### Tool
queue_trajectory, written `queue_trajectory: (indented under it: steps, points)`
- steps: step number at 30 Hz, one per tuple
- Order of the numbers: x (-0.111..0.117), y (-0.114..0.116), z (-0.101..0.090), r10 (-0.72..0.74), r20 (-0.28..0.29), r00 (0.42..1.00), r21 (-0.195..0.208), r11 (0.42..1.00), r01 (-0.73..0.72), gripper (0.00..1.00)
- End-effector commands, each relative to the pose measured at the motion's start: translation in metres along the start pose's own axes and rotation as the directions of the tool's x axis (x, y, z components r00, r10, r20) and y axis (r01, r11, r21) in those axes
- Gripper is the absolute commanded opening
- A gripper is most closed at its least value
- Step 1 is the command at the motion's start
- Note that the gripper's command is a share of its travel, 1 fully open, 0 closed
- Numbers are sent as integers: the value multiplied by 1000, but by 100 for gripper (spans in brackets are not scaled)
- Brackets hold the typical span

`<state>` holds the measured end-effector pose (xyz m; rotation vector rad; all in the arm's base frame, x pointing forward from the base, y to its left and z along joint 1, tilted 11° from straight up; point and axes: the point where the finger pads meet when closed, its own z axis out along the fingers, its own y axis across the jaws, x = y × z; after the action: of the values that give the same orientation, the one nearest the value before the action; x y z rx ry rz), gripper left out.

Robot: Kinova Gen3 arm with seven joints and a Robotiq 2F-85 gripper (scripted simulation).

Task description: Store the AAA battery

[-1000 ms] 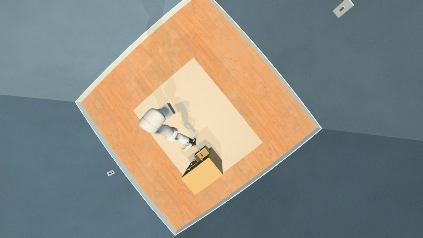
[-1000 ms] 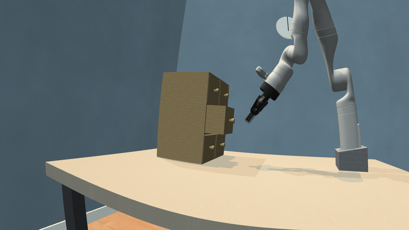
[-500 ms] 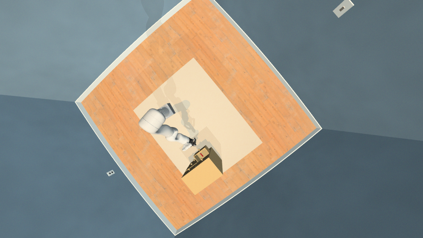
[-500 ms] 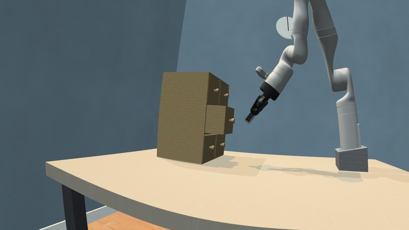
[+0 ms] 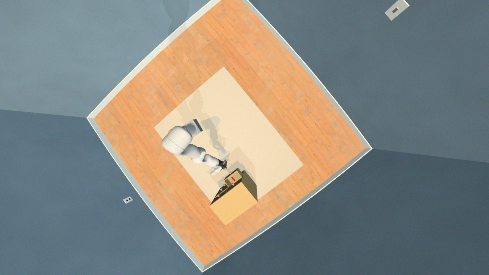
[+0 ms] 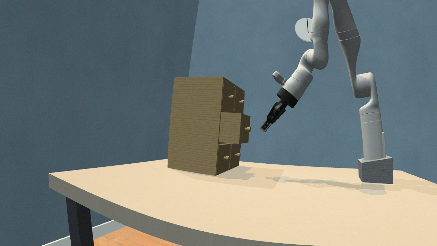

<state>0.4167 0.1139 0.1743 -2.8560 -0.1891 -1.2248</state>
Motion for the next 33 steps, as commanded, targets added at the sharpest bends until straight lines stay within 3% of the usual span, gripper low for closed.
queue_trajectory:
  steps: [1, 33]
  points:
    - [3, 1, 2, -2, -3, 1000, 0, 1000, 2, 0]
    - [39, 1, 28, -2, -3, 1000, -1, 1000, 2, 0]
